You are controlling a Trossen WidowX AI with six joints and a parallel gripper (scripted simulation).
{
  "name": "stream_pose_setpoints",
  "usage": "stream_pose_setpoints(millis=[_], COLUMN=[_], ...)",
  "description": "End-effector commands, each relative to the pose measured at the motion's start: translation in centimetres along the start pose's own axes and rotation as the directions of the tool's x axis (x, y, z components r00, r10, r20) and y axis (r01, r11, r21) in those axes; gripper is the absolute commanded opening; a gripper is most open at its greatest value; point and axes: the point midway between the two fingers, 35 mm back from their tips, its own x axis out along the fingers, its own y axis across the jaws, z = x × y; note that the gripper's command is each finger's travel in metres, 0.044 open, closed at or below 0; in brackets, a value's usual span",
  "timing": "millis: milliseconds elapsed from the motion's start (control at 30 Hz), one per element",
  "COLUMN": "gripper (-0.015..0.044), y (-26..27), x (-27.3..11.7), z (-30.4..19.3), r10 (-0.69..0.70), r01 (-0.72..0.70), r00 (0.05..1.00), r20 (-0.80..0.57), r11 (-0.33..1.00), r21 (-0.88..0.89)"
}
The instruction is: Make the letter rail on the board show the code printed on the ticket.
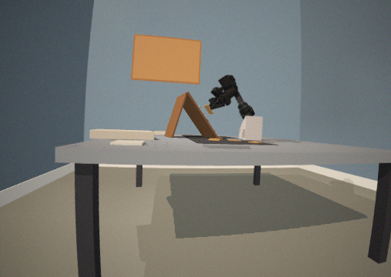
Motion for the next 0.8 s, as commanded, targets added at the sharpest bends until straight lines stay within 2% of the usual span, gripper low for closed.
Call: stream_pose_setpoints(millis=[0,767], gripper=[0.0,0.0], y=[-0.2,-1.3], x=[0.0,-0.1], z=[0.0,-0.1], r10=[0.003,0.003], r01=[-0.003,-0.003], r00=[1.0,1.0], r20=[-0.001,-0.002], r11=[1.0,1.0], r21=[-0.005,-0.005])
